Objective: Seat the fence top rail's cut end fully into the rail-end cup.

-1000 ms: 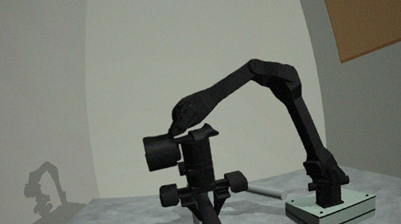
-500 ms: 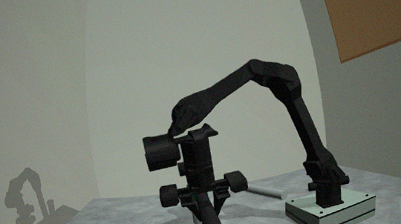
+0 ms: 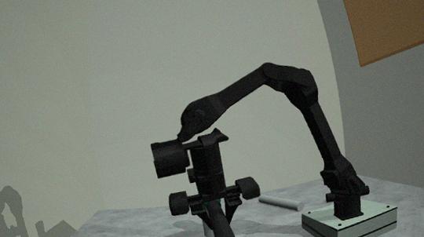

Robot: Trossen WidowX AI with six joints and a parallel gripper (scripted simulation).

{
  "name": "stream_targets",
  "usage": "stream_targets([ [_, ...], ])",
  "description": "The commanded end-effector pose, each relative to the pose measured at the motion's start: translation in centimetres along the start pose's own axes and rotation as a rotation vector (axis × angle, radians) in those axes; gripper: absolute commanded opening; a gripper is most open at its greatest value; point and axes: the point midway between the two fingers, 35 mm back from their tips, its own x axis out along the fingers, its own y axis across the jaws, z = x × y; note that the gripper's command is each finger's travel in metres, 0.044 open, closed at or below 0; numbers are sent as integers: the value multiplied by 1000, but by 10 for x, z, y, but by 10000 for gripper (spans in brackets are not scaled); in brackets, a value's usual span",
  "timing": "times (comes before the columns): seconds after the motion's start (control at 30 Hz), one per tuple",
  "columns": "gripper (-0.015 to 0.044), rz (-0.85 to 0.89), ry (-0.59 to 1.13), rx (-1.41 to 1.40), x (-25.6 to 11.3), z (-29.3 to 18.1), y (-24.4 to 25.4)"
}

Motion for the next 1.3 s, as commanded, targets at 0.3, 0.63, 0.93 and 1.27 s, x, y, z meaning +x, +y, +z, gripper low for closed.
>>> stream_targets([
  [0.3,0,22,-6,9,-6,11,3],
  [0.63,0,22,-6,9,-4,17,4],
  [0.93,0,22,-7,9,-3,21,5],
  [1.27,0,-3,2,-6,4,17,2],
])
